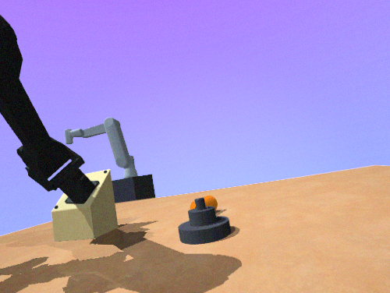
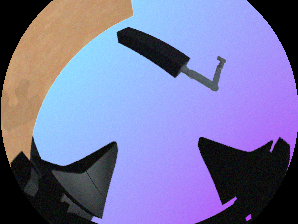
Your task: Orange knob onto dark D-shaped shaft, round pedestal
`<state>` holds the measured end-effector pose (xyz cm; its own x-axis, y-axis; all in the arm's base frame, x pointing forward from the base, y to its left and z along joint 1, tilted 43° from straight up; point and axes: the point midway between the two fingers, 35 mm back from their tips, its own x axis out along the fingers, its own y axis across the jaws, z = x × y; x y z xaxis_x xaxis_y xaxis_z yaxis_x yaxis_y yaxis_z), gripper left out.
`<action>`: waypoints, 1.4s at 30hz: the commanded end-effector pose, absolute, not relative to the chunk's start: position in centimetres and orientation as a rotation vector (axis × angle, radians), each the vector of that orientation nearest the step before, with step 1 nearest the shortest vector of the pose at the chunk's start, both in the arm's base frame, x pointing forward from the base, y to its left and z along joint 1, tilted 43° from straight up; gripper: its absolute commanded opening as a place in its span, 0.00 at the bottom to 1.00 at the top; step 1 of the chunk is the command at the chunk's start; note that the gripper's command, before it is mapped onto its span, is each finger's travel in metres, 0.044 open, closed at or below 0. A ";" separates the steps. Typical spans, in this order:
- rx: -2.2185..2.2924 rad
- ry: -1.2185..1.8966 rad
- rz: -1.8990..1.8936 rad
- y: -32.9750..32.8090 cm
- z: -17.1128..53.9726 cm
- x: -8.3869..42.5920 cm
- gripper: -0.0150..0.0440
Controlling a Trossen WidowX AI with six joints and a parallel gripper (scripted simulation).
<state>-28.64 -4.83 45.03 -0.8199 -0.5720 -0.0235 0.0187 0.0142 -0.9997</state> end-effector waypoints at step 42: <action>2.583 -0.774 -2.511 36.8 6.0 -1.8 1.00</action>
<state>-6.92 37.13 8.44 -0.0433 0.1819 -0.9824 -0.4827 -0.8647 -0.1388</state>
